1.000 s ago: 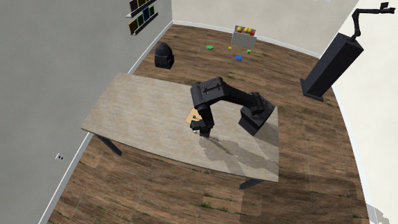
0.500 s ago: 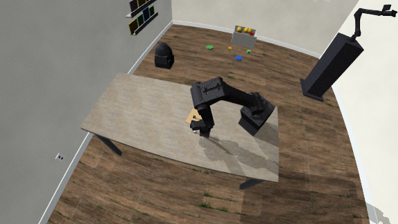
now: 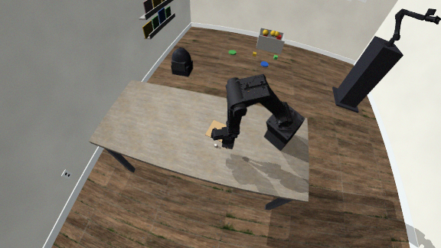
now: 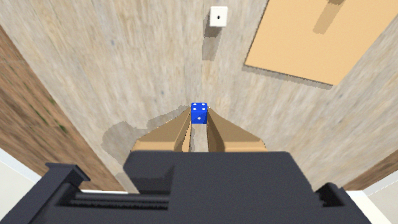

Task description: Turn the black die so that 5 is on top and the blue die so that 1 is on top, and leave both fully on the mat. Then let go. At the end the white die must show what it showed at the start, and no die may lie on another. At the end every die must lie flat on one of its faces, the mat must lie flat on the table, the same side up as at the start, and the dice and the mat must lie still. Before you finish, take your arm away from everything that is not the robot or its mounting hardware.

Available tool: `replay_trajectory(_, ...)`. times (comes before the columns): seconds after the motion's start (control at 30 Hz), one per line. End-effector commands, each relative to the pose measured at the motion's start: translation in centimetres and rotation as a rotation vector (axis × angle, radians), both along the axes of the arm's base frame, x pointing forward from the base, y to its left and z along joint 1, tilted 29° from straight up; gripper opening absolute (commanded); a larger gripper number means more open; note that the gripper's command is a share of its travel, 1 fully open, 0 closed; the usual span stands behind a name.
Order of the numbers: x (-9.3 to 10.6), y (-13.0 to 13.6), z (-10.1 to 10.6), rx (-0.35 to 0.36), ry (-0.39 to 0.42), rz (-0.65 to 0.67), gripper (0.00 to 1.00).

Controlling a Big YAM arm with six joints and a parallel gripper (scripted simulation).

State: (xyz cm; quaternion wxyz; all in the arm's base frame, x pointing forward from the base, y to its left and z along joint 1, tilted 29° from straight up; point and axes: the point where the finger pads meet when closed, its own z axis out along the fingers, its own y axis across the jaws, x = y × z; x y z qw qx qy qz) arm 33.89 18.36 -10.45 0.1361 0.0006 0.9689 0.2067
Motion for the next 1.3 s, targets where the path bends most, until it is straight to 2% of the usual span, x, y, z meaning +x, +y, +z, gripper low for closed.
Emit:
replay_trajectory(0.0,0.0,-1.3,1.8,-0.003,-0.012,-0.006,0.12)
replay_trajectory(0.13,-0.5,-2.2,3.9,-0.002,-0.015,-0.006,0.12)
replay_trajectory(0.23,-0.7,-2.5,4.6,-0.003,-0.015,-0.006,0.12)
replay_trajectory(0.33,-0.6,-2.5,4.8,-0.003,-0.017,-0.007,0.12)
replay_trajectory(0.4,-1.1,-2.7,3.7,-0.013,0.011,-0.007,0.12)
replay_trajectory(0.6,-0.4,-2.5,4.6,0.000,-0.020,-0.012,0.12)
replay_trajectory(0.67,-0.4,-2.7,3.9,-0.008,0.003,-0.007,0.12)
replay_trajectory(0.73,0.7,-4.1,3.5,-0.009,0.009,-0.015,0.12)
replay_trajectory(0.83,3.5,-8.5,2.5,-0.004,0.021,-0.040,0.12)
replay_trajectory(0.87,3.5,-8.5,2.5,-0.004,0.021,-0.040,0.12)
replay_trajectory(0.97,5.6,-13.4,1.3,0.009,0.026,-0.067,0.12)
replay_trajectory(1.03,6.2,-15.2,0.9,0.016,0.026,-0.077,0.12)
replay_trajectory(1.13,6.3,-15.5,0.9,0.017,0.026,-0.079,0.12)
replay_trajectory(1.17,6.4,-14.4,1.9,0.015,0.002,-0.049,0.12)
replay_trajectory(1.2,5.8,-14.3,1.7,0.016,0.011,-0.049,0.12)
replay_trajectory(1.27,6.2,-14.4,1.9,0.014,0.005,-0.049,0.12)
